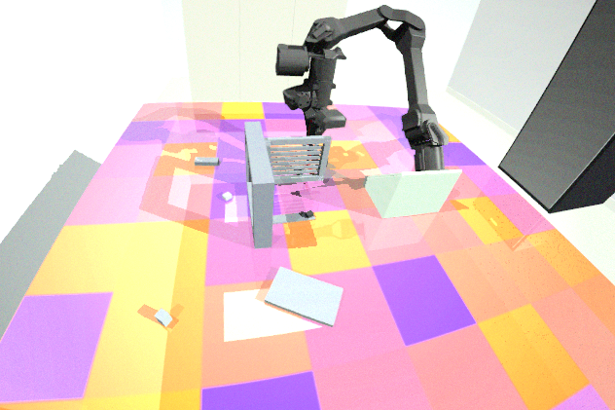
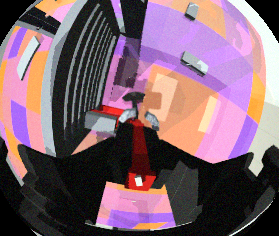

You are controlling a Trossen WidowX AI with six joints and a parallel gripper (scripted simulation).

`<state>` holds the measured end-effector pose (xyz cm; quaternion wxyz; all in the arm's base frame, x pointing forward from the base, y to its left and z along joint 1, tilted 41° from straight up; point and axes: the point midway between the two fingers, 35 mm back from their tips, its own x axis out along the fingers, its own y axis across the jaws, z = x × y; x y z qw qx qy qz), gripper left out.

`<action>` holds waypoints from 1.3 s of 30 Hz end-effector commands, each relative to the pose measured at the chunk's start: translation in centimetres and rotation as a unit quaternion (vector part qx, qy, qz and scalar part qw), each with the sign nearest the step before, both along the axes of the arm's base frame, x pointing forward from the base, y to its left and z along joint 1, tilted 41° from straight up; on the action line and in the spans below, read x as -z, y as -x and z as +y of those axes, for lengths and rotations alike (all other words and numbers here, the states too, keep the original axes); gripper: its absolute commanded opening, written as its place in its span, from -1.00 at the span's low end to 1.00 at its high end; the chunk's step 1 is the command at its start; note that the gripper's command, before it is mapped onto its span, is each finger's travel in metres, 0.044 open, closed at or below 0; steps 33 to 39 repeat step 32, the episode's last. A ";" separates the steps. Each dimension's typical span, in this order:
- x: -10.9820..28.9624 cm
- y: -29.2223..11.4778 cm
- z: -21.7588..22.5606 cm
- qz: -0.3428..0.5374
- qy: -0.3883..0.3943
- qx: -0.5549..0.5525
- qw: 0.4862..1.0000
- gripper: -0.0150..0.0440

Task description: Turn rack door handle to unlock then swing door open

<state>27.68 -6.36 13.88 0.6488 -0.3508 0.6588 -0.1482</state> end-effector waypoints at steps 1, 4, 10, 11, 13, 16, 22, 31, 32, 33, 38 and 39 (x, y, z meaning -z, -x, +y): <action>0.0 0.0 0.0 0.002 0.001 -0.003 1.000 0.48; -0.1 0.0 0.1 0.002 0.001 -0.003 1.000 0.52; -0.7 0.0 0.6 0.002 0.000 -0.003 1.000 0.52; -0.8 0.0 0.7 0.002 0.000 -0.003 1.000 0.52; -1.0 0.0 0.9 0.002 -0.001 -0.003 1.000 0.52; -1.3 0.0 1.2 0.002 -0.001 -0.003 1.000 0.52; -1.9 0.0 1.8 0.002 -0.001 -0.003 1.000 0.52; -2.9 0.1 2.6 0.002 -0.002 -0.003 1.000 0.52; -3.0 0.1 2.7 0.002 -0.002 -0.003 1.000 0.52; -3.0 0.1 2.7 0.002 -0.002 -0.003 1.000 0.52; -3.0 0.1 2.7 0.002 -0.002 -0.003 1.000 0.52; -3.0 0.1 2.7 0.002 -0.002 -0.003 1.000 0.52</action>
